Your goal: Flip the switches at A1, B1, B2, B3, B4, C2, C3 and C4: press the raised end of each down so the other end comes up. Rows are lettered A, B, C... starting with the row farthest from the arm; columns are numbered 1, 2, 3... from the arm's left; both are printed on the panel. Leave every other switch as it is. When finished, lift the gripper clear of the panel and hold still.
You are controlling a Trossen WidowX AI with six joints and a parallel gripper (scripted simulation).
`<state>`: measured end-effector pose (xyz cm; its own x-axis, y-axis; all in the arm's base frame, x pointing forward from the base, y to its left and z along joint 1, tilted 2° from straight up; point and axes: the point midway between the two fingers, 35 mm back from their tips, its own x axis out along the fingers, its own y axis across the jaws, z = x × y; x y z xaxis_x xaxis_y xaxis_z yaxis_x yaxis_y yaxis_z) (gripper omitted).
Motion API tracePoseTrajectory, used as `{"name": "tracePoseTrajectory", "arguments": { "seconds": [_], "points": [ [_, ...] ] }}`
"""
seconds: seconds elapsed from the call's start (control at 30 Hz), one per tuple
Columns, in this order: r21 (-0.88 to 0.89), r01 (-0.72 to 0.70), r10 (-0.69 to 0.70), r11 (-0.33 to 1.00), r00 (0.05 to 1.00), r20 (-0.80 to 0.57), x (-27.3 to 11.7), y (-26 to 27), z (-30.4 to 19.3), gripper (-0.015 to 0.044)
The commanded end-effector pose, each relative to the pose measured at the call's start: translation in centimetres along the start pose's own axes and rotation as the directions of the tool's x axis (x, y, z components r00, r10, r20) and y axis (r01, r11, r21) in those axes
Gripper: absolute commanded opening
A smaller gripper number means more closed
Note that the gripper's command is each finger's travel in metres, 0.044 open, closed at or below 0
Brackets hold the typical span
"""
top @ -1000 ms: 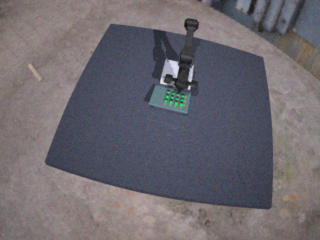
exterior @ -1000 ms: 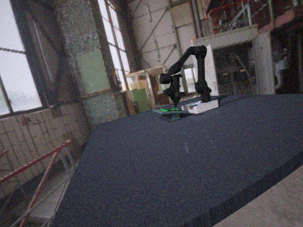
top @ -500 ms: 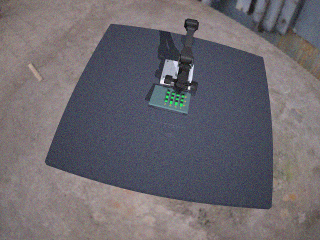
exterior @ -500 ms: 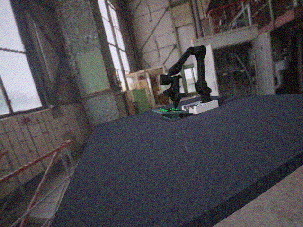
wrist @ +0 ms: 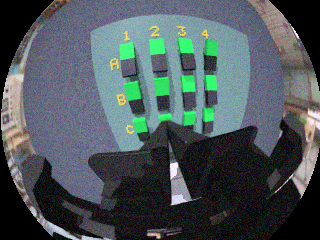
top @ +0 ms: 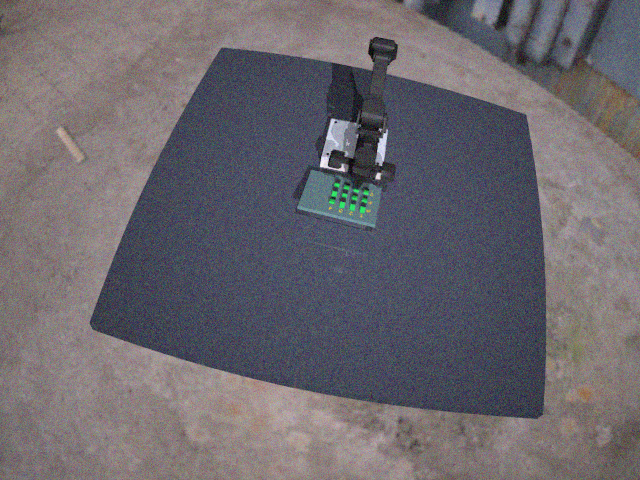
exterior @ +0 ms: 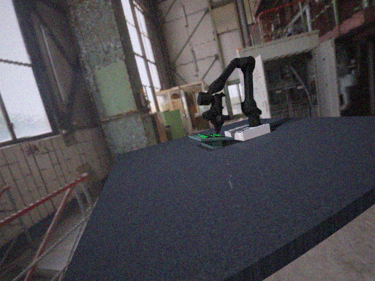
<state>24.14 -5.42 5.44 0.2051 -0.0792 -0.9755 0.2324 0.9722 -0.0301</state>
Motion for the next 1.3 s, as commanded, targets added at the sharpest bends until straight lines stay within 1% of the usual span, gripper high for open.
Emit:
{"name": "tracePoseTrajectory", "arguments": {
  "seconds": [0.0,1.27],
  "points": [
    [0.000,0.004,-0.004,1.000,1.000,0.000,0.07,-0.06,0.02,0.0000],
    [0.000,0.004,-0.004,1.000,1.000,0.000,0.56,-0.07,0.04,0.0000]
  ]
}}
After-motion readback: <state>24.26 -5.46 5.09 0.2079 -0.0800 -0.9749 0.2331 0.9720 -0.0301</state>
